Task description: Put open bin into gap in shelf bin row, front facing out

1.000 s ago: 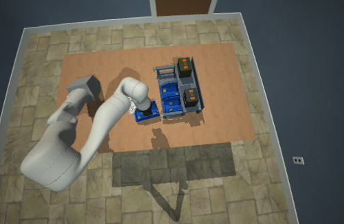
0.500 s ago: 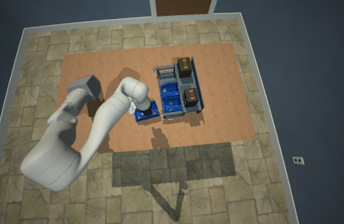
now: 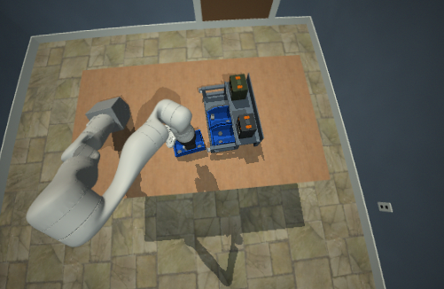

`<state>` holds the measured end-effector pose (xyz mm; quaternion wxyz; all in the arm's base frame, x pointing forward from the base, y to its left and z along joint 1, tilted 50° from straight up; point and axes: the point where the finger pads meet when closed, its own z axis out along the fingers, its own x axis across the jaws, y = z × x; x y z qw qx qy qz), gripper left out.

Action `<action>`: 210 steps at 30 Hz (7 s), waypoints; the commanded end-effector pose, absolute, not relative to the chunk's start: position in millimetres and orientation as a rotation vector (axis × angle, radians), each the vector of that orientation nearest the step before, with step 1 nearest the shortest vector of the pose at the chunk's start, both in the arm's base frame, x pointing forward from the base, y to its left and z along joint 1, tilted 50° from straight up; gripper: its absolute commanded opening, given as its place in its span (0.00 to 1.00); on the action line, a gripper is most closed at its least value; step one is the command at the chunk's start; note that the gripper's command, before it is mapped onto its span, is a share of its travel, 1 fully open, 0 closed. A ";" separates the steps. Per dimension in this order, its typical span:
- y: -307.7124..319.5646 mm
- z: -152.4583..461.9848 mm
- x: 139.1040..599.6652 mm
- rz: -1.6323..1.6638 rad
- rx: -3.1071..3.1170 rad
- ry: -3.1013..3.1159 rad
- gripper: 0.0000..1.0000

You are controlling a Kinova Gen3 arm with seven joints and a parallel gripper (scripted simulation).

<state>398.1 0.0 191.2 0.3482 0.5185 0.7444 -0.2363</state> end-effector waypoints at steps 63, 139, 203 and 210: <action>-43.9 151.0 415.5 -0.611 1.343 1.931 0.55; -47.9 146.8 417.7 -0.611 1.343 1.931 0.55; -61.2 134.8 422.8 -0.611 1.343 1.931 0.55; -67.9 128.7 425.4 -0.611 1.343 1.931 0.55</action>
